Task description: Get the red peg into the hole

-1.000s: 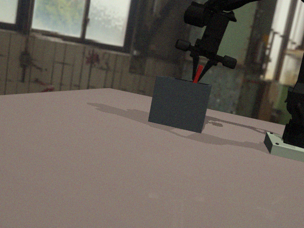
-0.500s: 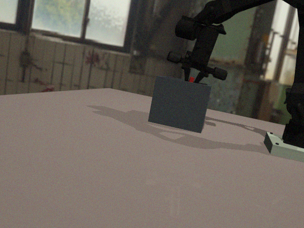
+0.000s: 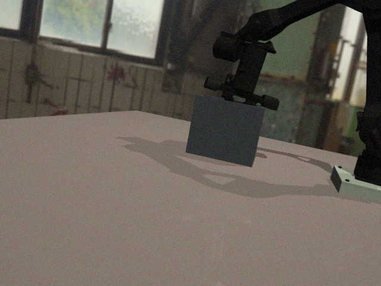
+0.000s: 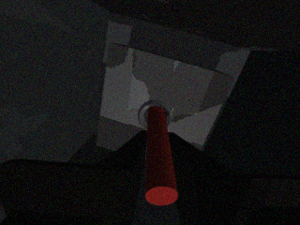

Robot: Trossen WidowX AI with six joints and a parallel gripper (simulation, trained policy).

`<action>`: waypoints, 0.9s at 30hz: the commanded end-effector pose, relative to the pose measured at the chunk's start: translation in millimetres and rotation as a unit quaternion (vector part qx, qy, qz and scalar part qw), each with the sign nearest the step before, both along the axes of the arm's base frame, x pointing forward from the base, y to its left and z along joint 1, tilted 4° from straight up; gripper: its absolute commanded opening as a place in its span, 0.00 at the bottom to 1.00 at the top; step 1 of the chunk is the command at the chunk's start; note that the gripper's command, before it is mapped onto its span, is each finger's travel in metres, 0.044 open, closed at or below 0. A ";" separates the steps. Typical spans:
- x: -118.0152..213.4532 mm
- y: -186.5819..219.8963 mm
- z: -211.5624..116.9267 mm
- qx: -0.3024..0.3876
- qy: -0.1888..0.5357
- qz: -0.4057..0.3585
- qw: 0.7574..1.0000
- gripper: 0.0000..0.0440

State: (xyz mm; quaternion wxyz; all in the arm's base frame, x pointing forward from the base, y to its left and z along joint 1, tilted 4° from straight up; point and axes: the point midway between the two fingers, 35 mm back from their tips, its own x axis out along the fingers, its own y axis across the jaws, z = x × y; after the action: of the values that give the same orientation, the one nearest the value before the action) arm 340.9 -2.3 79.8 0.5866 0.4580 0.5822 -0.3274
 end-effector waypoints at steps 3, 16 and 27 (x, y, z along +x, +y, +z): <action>-0.7 3.7 -7.5 0.007 0.013 0.010 1.000 0.26; 17.4 -1.5 23.0 0.052 -0.003 0.005 0.999 0.26; 29.6 0.8 50.7 0.117 -0.028 -0.001 0.993 0.41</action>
State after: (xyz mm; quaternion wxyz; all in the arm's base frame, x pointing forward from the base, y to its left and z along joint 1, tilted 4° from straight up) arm 366.7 -1.5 123.8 0.5452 0.5254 0.6007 -0.2567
